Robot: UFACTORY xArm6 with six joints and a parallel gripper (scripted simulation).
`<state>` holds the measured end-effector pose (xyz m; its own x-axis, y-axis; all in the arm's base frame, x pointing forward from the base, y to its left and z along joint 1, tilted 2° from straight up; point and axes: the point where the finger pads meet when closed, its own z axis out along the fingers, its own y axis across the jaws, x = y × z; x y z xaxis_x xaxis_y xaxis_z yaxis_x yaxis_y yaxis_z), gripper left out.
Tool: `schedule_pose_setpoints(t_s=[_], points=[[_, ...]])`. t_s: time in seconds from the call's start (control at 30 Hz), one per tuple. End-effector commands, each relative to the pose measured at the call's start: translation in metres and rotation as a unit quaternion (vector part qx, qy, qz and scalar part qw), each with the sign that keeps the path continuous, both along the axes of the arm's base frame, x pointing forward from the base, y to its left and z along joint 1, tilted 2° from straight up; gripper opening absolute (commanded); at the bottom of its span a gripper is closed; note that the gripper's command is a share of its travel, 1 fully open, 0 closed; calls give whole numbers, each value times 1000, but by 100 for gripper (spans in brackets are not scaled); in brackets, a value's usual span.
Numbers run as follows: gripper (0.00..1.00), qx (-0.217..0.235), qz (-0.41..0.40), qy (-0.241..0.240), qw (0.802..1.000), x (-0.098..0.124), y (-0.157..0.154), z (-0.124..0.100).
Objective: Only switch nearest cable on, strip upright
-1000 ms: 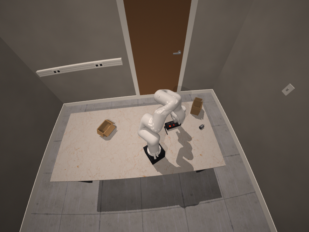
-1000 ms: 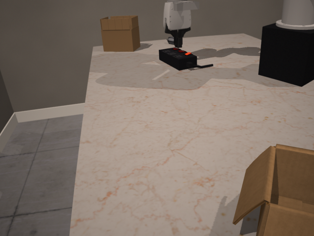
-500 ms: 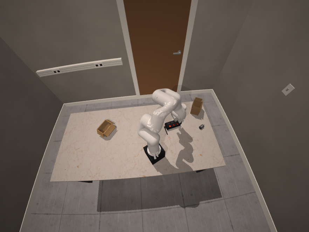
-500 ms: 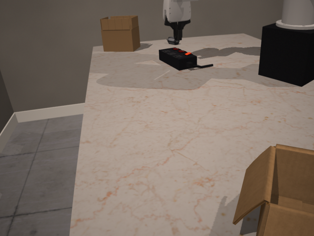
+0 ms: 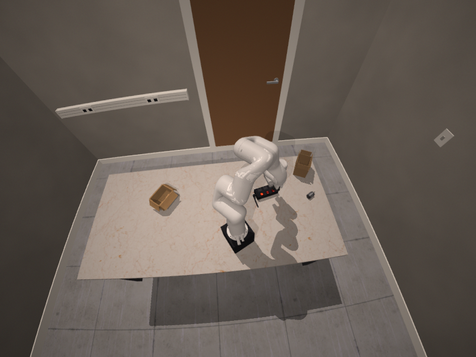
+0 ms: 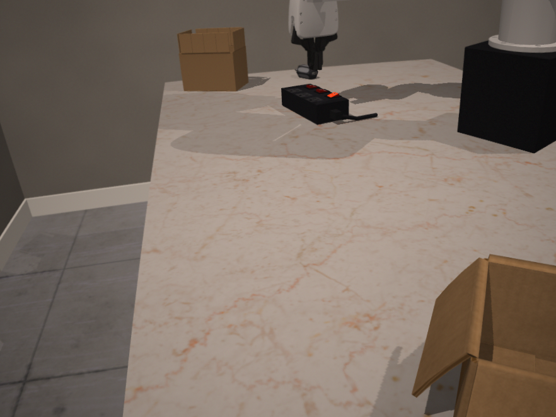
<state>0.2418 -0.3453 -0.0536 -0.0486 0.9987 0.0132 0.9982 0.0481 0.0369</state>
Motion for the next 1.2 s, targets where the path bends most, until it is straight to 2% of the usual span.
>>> schedule_pose_setpoints(t_s=[0.0,0.1,0.13,0.4,0.53,0.87,1.17], points=[[0,-2,0,-1,1000,1,-1,1],[0,-2,0,-1,1000,1,-1,1],[100,-2,0,-1,1000,1,-1,1],[100,-2,0,-1,1000,1,-1,9],[100,-2,0,-1,1000,0,-2,25],[100,-2,0,-1,1000,-2,-2,82],[100,-2,0,-1,1000,-3,-2,99]])
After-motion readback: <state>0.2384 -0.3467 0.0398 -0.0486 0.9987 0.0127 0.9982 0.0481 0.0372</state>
